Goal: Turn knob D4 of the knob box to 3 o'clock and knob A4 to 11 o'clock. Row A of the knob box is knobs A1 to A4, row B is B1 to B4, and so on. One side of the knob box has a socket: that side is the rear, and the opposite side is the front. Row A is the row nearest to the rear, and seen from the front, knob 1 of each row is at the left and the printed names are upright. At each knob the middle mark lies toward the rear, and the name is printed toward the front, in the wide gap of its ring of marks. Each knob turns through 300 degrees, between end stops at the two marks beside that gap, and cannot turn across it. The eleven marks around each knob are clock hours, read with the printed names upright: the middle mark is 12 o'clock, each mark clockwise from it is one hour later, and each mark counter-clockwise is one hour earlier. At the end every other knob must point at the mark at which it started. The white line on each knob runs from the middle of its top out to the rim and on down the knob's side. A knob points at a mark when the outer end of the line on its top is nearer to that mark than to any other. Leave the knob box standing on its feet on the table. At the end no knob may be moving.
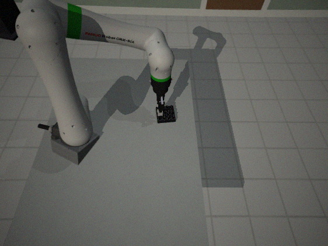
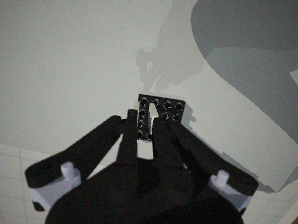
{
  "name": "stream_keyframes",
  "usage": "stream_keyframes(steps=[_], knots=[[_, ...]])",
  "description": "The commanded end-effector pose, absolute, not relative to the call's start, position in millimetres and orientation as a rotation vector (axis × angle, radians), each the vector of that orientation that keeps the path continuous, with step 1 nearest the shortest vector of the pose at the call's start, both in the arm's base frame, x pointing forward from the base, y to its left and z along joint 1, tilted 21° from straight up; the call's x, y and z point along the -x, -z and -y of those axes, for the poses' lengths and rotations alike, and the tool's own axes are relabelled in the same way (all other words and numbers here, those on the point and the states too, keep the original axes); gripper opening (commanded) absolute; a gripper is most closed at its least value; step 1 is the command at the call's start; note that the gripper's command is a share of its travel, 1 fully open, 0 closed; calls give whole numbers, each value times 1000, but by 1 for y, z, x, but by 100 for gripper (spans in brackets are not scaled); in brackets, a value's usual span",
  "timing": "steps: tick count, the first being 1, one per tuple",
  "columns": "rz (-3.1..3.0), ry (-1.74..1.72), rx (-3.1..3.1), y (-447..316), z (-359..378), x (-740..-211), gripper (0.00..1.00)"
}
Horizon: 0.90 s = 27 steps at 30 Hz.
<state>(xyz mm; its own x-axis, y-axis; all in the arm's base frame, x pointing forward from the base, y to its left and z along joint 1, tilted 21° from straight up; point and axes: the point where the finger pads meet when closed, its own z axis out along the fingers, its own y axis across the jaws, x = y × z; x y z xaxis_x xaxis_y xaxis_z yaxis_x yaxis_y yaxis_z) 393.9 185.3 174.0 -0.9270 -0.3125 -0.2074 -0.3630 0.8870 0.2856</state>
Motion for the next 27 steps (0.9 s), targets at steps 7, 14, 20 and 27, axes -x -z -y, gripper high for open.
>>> stream_keyframes(steps=[7, 14, 20, 27], knots=[[-2899, -484, 522, -166, -188, -395, 12], [-2899, -484, 522, -157, -192, -396, 12], [-2899, -484, 522, -152, -194, -396, 12], [-2899, -484, 522, -145, -196, -397, 12]])
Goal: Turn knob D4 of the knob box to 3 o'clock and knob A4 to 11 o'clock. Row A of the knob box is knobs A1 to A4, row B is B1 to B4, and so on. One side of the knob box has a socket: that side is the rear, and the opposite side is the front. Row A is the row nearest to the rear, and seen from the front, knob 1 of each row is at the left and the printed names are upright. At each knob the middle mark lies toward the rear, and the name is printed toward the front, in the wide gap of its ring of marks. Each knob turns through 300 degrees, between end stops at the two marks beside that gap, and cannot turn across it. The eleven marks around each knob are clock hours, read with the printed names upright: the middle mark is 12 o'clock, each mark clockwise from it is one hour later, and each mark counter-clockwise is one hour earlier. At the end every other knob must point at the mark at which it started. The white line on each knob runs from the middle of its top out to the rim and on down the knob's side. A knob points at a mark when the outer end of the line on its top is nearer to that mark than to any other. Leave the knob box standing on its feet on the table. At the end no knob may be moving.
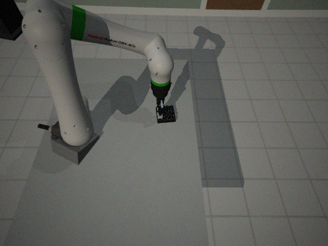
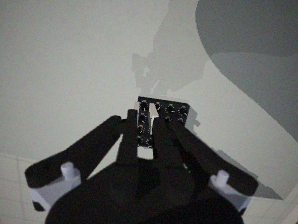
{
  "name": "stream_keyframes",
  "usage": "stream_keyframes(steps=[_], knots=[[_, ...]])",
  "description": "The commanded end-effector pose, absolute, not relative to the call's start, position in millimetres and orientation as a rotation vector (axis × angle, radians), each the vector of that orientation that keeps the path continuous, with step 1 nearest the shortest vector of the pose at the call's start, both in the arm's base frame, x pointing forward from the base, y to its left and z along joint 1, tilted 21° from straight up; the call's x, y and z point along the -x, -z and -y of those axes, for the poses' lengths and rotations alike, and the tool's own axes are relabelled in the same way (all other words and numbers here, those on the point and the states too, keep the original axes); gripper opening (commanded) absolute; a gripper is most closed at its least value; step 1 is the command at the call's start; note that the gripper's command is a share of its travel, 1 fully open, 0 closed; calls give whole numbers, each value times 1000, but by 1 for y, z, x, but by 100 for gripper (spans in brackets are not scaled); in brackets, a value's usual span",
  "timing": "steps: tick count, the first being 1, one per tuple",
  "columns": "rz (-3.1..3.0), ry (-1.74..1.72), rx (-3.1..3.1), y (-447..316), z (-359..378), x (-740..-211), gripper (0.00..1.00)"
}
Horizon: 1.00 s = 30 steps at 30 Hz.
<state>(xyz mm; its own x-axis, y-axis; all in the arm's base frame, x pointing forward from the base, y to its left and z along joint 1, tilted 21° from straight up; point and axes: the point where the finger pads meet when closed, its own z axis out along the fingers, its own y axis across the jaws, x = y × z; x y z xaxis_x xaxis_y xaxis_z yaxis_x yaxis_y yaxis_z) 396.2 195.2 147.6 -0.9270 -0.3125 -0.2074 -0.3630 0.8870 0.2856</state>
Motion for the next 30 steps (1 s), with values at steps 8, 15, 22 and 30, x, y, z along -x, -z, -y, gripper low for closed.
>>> stream_keyframes(steps=[8, 15, 22, 30], knots=[[-2899, -484, 522, -141, -198, -397, 12], [-2899, -484, 522, -139, -198, -397, 12], [-2899, -484, 522, -139, -198, -397, 12], [-2899, -484, 522, -139, -198, -397, 12]])
